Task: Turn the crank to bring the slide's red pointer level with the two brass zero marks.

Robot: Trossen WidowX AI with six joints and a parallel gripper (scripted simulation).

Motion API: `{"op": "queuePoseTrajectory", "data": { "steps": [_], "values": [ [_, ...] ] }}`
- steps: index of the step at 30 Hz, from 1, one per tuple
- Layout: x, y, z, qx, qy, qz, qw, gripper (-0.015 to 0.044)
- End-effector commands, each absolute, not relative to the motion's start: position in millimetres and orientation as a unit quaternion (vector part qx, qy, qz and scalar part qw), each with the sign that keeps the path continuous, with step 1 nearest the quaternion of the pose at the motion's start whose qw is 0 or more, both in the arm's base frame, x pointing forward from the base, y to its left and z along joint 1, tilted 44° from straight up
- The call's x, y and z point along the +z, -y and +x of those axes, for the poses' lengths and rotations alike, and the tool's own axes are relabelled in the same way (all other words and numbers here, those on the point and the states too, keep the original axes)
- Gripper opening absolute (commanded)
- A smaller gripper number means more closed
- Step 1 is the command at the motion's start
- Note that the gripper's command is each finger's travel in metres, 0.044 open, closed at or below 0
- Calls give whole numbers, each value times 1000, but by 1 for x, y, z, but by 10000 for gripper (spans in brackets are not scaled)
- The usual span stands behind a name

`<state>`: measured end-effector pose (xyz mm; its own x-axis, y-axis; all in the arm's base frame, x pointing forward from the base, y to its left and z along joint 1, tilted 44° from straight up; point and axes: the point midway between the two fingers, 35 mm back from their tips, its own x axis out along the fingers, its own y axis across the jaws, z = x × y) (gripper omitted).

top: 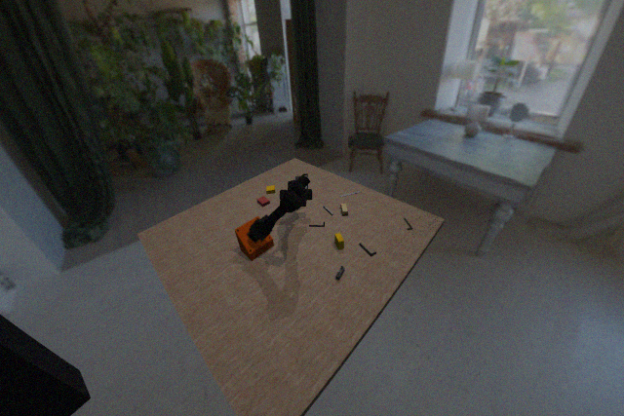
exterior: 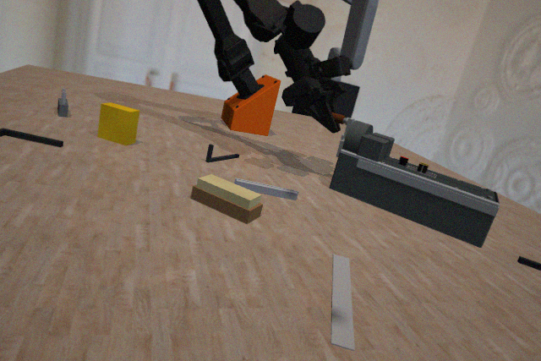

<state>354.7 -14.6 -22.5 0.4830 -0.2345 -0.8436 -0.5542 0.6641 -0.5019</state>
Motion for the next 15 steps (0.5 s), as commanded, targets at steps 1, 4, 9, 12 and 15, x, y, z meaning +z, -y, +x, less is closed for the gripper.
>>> {"op": "queuePoseTrajectory", "data": {
  "steps": [1,4,9,12,15],
  "values": [
    [-18,21,360,92,-495,-397,767,0],
    [-18,21,360,92,-495,-397,767,0],
    [-18,22,360,92,-495,-397,767,0],
    [-18,22,360,92,-495,-397,767,0],
    [-18,23,360,92,-495,-397,767,0]
  ]
}}
